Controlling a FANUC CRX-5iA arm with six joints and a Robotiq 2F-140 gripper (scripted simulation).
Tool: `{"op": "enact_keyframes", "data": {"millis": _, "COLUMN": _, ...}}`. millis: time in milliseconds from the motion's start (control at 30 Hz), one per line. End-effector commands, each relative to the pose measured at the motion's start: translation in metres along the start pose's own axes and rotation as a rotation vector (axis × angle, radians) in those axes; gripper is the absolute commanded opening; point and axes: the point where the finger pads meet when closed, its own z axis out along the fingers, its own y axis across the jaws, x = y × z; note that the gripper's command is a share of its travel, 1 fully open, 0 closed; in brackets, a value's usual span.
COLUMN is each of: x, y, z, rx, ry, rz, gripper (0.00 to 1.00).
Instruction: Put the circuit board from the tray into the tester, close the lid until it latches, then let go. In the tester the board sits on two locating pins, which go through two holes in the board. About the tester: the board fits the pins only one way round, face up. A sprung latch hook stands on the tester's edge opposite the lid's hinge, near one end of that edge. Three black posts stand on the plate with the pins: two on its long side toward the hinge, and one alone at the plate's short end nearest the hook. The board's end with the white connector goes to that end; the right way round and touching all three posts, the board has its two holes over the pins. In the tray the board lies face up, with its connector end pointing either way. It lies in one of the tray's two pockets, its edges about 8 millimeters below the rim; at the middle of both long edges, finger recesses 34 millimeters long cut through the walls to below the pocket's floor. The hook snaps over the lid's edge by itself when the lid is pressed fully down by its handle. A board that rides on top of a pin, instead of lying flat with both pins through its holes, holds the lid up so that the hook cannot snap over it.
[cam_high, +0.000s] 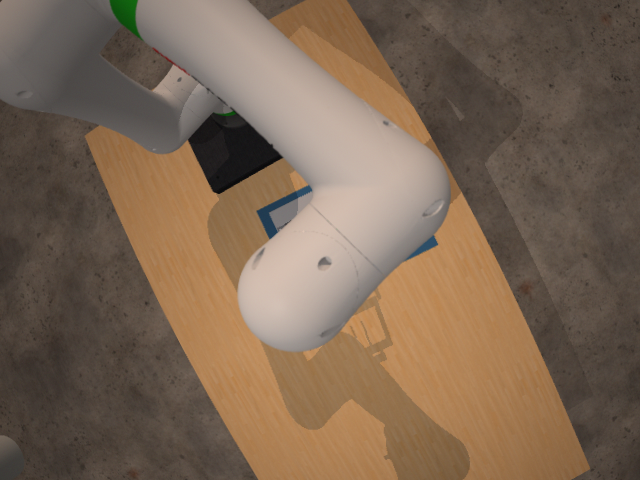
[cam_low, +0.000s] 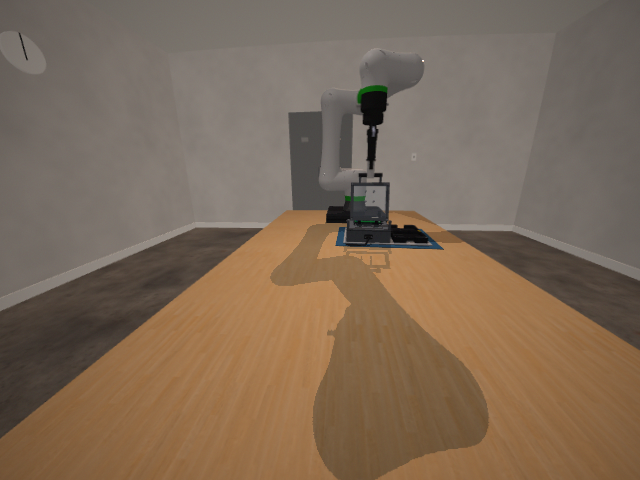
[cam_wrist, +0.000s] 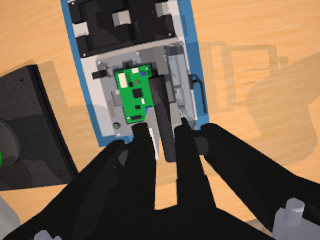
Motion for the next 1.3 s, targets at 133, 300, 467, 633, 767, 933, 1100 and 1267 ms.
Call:
{"op": "enact_keyframes", "data": {"millis": 133, "x": 0.0, "y": -0.009, "z": 0.003, "rx": 0.001, "ry": 0.0, "rz": 0.0, "gripper": 0.0}}
{"op": "enact_keyframes", "data": {"millis": 300, "x": 0.0, "y": -0.016, "z": 0.005, "rx": 0.001, "ry": 0.0, "rz": 0.0, "gripper": 0.0}}
{"op": "enact_keyframes", "data": {"millis": 467, "x": 0.0, "y": -0.025, "z": 0.008, "rx": 0.001, "ry": 0.0, "rz": 0.0, "gripper": 0.0}}
{"op": "enact_keyframes", "data": {"millis": 633, "x": 0.0, "y": -0.033, "z": 0.012, "rx": 0.001, "ry": 0.0, "rz": 0.0, "gripper": 0.0}}
{"op": "enact_keyframes", "data": {"millis": 767, "x": 0.0, "y": -0.037, "z": 0.014, "rx": 0.001, "ry": 0.0, "rz": 0.0, "gripper": 0.0}}
{"op": "enact_keyframes", "data": {"millis": 933, "x": 0.0, "y": -0.045, "z": 0.018, "rx": 0.001, "ry": 0.0, "rz": 0.0, "gripper": 0.0}}
{"op": "enact_keyframes", "data": {"millis": 1100, "x": 0.0, "y": -0.053, "z": 0.023, "rx": 0.001, "ry": 0.0, "rz": 0.0, "gripper": 0.0}}
{"op": "enact_keyframes", "data": {"millis": 1267, "x": 0.0, "y": -0.06, "z": 0.027, "rx": 0.001, "ry": 0.0, "rz": 0.0, "gripper": 0.0}}
